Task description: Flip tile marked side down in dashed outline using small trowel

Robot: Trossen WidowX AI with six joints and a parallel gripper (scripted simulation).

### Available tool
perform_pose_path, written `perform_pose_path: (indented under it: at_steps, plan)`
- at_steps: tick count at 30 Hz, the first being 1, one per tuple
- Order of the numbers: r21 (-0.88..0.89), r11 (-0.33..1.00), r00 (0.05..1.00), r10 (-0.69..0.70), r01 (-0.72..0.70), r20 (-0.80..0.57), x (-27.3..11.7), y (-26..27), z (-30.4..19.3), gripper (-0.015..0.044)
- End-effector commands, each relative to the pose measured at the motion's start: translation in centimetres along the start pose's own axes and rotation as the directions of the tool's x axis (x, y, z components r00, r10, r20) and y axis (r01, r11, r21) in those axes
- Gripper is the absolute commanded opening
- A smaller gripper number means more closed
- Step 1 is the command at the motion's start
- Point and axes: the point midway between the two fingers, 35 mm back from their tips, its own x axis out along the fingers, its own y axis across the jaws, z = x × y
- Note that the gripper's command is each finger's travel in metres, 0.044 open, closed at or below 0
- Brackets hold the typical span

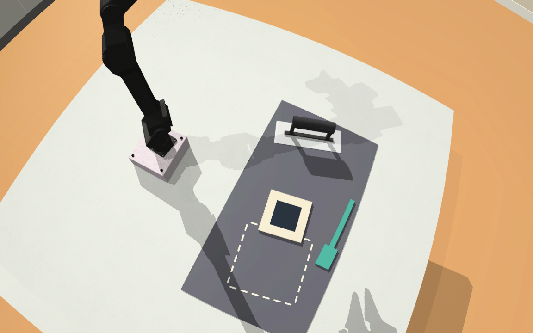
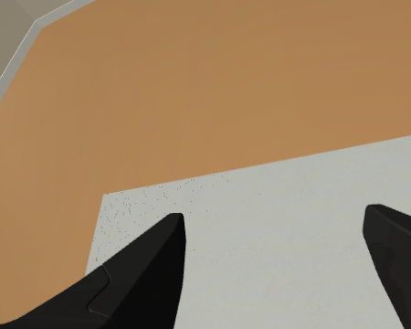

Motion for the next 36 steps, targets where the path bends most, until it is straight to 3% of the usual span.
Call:
perform_pose_path:
  at_steps: [1,20,36]
  plan:
    - [0.125,0.988,0.994,-0.087,0.095,-0.068,1.7,-4.8,-0.7,0.027]
    - [0.463,0.732,0.855,-0.331,0.499,-0.399,5.8,-21.8,-7.8,0.027]
    - [0.503,0.351,0.611,-0.376,0.79,-0.697,6.4,-33.3,-18.4,0.027]
